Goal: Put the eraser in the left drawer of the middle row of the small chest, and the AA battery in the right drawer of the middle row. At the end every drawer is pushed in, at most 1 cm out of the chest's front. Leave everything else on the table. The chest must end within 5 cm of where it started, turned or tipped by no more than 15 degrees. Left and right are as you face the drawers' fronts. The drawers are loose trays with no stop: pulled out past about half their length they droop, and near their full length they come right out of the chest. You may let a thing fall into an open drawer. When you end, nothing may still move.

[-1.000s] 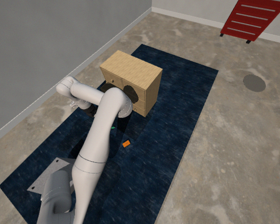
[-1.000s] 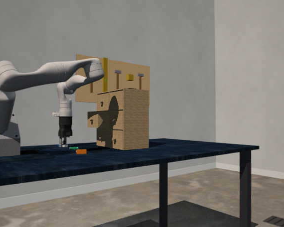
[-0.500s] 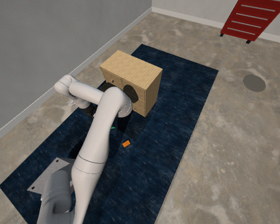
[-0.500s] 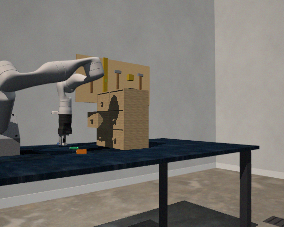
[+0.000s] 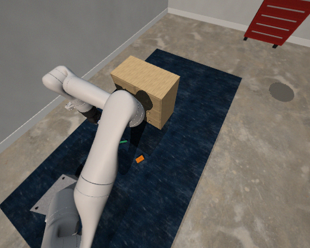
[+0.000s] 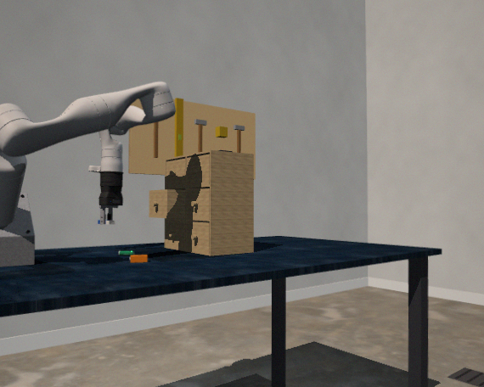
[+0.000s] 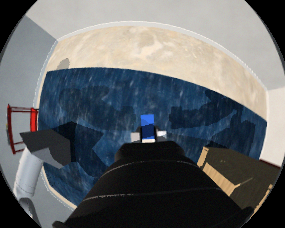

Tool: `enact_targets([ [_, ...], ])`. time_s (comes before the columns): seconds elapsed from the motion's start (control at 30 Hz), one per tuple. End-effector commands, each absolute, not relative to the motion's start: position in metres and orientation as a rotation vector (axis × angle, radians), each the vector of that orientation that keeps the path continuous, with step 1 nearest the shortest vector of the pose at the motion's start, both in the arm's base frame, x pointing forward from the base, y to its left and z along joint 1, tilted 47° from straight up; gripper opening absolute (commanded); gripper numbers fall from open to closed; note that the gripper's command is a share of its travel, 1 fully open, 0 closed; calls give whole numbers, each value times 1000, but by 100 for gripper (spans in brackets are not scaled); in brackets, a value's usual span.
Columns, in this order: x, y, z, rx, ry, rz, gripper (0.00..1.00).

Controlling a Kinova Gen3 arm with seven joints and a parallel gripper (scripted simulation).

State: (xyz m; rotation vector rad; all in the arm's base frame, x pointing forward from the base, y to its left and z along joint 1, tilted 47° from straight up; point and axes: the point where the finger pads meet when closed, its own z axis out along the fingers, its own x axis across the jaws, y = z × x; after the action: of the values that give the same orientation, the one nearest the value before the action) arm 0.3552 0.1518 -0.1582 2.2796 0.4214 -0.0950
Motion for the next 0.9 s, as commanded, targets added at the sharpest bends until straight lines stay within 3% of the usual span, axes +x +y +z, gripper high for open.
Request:
enact_targets([
  [0.0, 358, 160, -153, 2284, 425, -78, 45],
  [0.87, 361, 145, -137, 2231, 652, -195, 45],
])
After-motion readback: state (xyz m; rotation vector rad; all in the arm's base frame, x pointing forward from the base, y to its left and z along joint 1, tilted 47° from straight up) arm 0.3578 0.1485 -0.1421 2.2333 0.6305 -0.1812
